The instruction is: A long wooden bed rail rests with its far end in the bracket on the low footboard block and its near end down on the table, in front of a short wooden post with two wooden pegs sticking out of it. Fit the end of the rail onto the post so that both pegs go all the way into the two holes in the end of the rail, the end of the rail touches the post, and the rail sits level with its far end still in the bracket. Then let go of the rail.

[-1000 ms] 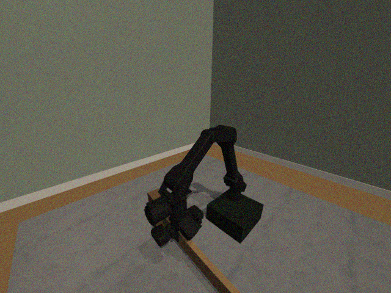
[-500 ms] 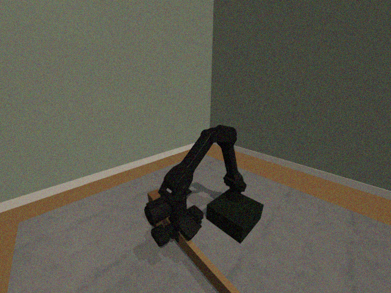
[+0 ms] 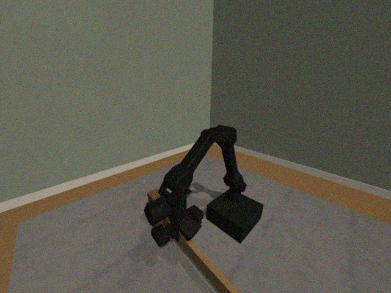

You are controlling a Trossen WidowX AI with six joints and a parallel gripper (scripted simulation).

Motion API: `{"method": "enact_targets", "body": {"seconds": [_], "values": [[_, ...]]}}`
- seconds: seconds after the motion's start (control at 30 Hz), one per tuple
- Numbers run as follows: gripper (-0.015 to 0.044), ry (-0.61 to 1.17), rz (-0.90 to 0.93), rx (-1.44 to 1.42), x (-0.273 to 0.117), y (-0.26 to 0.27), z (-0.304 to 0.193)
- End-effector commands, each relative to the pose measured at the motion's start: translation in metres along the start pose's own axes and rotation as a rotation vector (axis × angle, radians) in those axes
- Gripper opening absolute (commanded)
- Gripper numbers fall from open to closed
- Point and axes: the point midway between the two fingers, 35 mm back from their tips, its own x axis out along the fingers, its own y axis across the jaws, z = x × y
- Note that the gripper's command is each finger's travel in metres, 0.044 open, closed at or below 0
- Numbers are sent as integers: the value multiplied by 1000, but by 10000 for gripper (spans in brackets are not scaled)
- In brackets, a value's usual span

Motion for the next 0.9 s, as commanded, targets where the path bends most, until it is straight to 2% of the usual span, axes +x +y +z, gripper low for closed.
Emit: {"method": "enact_targets", "body": {"seconds": [0.0,0.87], "values": [[0,-2,-5,1,-3,-2,0],[0,-2,-5,1,0,-2,-1]]}}
